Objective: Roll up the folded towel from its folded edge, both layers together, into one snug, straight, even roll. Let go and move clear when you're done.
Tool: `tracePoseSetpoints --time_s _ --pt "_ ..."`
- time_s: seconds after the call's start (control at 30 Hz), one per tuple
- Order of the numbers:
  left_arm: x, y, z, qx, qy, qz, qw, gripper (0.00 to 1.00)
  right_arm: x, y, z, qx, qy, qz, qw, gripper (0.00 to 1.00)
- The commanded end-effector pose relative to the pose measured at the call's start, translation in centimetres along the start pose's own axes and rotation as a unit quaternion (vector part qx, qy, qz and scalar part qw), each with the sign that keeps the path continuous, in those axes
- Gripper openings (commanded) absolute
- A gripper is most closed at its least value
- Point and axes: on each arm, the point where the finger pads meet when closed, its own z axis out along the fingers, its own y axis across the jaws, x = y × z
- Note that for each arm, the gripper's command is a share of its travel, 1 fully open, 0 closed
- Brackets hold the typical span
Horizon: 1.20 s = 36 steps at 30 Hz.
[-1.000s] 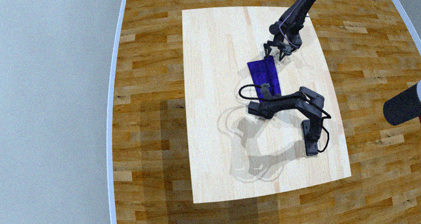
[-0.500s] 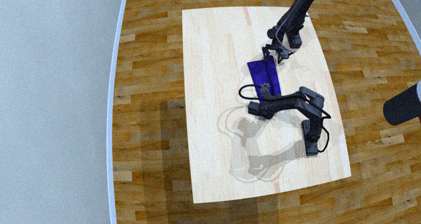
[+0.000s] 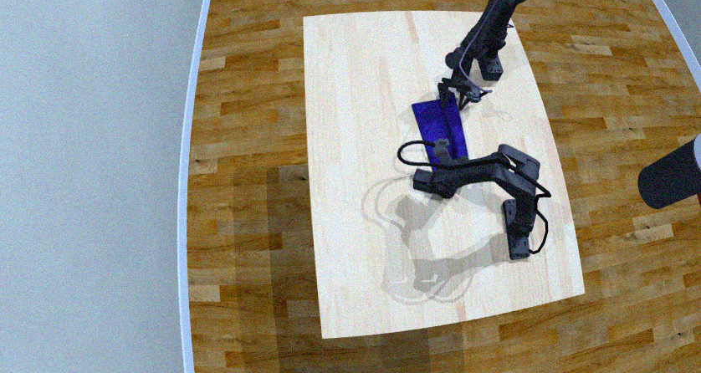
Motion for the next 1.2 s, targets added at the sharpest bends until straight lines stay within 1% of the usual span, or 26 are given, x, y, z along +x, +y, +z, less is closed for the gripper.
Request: tracePoseSetpoints --time_s 0.0,0.1,0.17,0.3,0.37,0.87,1.17 --pt "-0.16 0.56 -0.05 -0.003 0.001 0.008 1.000 0.27 -0.71 -0.89 0.17 0.011 -0.010 0.000 1.000 0.72" --pt "-0.16 0.56 -0.05 -0.003 0.001 0.008 1.000 0.27 -0.71 -0.89 0.17 0.011 -0.010 0.000 1.000 0.60" --pt "-0.16 0.56 -0.05 -0.003 0.001 0.008 1.000 0.27 -0.71 -0.89 0.17 0.011 -0.010 0.000 1.000 0.60" --pt "-0.16 0.56 -0.05 -0.003 0.001 0.008 1.000 0.27 -0.71 -0.89 0.17 0.011 -0.010 0.000 1.000 0.43" --pt "-0.16 0.56 -0.05 -0.003 0.001 0.008 1.000 0.27 -0.71 -0.89 0.17 0.011 -0.010 0.000 1.000 0.40" --pt "-0.16 0.56 -0.05 -0.003 0.001 0.008 1.000 0.27 -0.71 -0.89 0.17 0.011 -0.010 0.000 1.000 0.36" --pt "-0.51 0.00 -0.46 -0.003 0.001 0.008 1.000 0.62 -0.71 -0.89 0.17 0.011 -0.010 0.000 1.000 0.36"
